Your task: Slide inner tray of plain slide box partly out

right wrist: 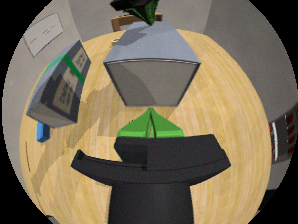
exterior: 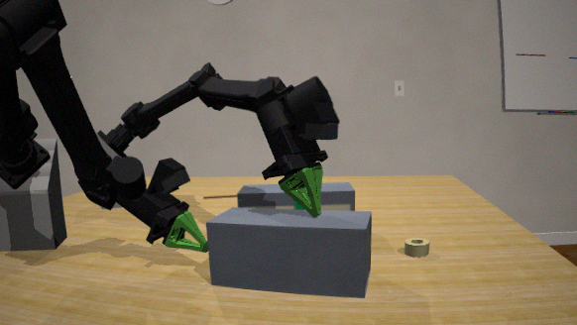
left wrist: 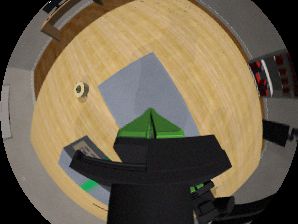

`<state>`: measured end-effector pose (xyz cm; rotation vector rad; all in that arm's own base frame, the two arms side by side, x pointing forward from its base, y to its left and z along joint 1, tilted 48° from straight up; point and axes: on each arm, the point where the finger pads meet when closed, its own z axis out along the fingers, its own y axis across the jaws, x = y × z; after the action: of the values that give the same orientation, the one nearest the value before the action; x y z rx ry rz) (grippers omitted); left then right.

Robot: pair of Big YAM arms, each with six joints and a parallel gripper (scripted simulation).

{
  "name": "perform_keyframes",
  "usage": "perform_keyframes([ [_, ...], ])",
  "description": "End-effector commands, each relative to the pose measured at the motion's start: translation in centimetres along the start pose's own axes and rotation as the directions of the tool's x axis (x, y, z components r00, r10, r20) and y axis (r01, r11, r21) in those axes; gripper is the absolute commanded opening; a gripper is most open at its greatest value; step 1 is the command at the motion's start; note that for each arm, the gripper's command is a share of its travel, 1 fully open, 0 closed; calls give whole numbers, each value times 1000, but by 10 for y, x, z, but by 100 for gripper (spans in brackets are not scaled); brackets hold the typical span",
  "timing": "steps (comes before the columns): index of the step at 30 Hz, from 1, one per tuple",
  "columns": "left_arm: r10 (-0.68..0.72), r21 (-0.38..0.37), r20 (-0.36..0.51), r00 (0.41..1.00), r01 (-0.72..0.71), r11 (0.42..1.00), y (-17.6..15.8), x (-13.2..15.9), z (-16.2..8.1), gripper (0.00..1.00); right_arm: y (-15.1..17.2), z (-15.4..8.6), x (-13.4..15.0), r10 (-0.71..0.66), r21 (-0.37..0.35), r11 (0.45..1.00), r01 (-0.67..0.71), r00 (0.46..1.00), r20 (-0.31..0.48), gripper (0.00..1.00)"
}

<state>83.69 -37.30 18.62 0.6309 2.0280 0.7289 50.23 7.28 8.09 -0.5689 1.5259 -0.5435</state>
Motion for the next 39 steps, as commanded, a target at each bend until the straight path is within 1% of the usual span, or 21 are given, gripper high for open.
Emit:
perform_keyframes([
  [1,-22,-5,55,998,22,1000,9,-34,-28,0,4,-1,-4,-5,-9,1000,5,1000,7,0],
  [10,-22,-5,56,998,22,1000,9,-34,-28,0,4,-1,-4,-5,-9,1000,5,1000,7,0],
  [11,-24,-8,37,999,24,1000,12,-22,-16,0,4,-1,-4,-5,-9,1000,5,1000,7,0],
  [12,9,-7,-41,999,-9,1000,5,20,22,0,3,3,-11,-3,-7,1000,3,1000,14,0],
  [16,24,-9,-84,996,-25,1000,2,46,44,0,1,4,-15,-2,-3,1000,2,1000,19,0],
  [18,31,-8,-106,994,-32,999,1,50,45,0,-2,5,-13,-1,2,1000,1,1000,16,0],
  [20,31,-8,-106,994,-32,999,1,50,45,0,-2,5,-13,-1,2,1000,1,1000,16,0],
  [21,36,-8,-118,992,-37,999,0,52,46,0,2,6,-7,-3,-7,1000,3,1000,2,0],
  [22,39,-7,-129,991,-40,999,0,53,46,0,2,7,-15,-2,-5,1000,2,1000,16,0],
  [25,50,-6,-163,985,-52,999,0,57,44,0,0,8,-17,-1,-3,1000,1,1000,19,0],
  [34,49,-6,-162,986,-51,999,0,57,43,0,0,13,-20,1,-2,1000,-1,1000,19,0],
  [37,50,-6,-162,986,-51,999,0,57,43,0,-2,14,-19,1,2,1000,-1,1000,16,0],
  [38,49,-6,-162,986,-51,999,0,57,43,0,1,15,-14,-1,-4,1000,1,1000,5,0],
  [39,49,-6,-162,986,-51,999,0,57,43,0,0,15,-22,2,-2,1000,-2,1000,19,0],
])
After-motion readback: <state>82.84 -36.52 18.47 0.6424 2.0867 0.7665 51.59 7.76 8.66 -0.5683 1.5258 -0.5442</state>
